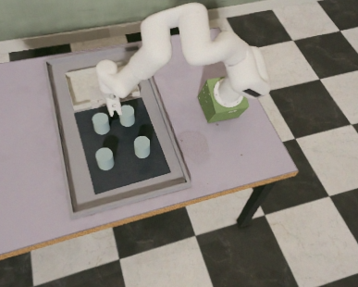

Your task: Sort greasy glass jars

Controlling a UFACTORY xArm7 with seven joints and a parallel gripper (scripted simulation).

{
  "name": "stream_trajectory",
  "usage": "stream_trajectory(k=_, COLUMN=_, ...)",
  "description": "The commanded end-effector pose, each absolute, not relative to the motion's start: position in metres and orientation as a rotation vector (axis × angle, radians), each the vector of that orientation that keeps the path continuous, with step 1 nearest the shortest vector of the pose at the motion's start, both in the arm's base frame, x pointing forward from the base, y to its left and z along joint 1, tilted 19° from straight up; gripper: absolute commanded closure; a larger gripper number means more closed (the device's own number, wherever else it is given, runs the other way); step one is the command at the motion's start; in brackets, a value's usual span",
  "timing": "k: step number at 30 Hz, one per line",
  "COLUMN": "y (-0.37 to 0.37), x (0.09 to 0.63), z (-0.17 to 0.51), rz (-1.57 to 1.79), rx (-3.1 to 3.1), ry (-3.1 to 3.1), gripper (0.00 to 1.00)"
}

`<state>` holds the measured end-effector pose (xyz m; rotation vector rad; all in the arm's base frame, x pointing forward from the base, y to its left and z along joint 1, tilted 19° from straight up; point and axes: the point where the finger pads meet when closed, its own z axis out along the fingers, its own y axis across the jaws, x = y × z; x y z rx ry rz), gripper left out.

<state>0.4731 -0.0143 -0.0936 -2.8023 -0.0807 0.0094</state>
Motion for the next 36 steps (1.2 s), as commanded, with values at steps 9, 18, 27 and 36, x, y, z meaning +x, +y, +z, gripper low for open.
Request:
stream_trajectory(k=9, y=-0.0148, x=0.4774, z=-0.0966, rz=-0.002, rx=-2.804, ry=-0.079, gripper=1.0)
stream_trajectory(k=18, y=-0.0147, x=0.4802, z=-0.0966, rz=-0.002, rx=-2.804, ry=-0.079, gripper=1.0)
stream_trajectory(k=27, y=-0.0145, x=0.4838, z=-0.0965, rz=-0.002, rx=-2.804, ry=-0.079, gripper=1.0)
stream_trajectory(k=36, y=-0.0143, x=0.4866, z=-0.0965, rz=-0.002, rx=-2.804, ry=-0.079, gripper=1.0)
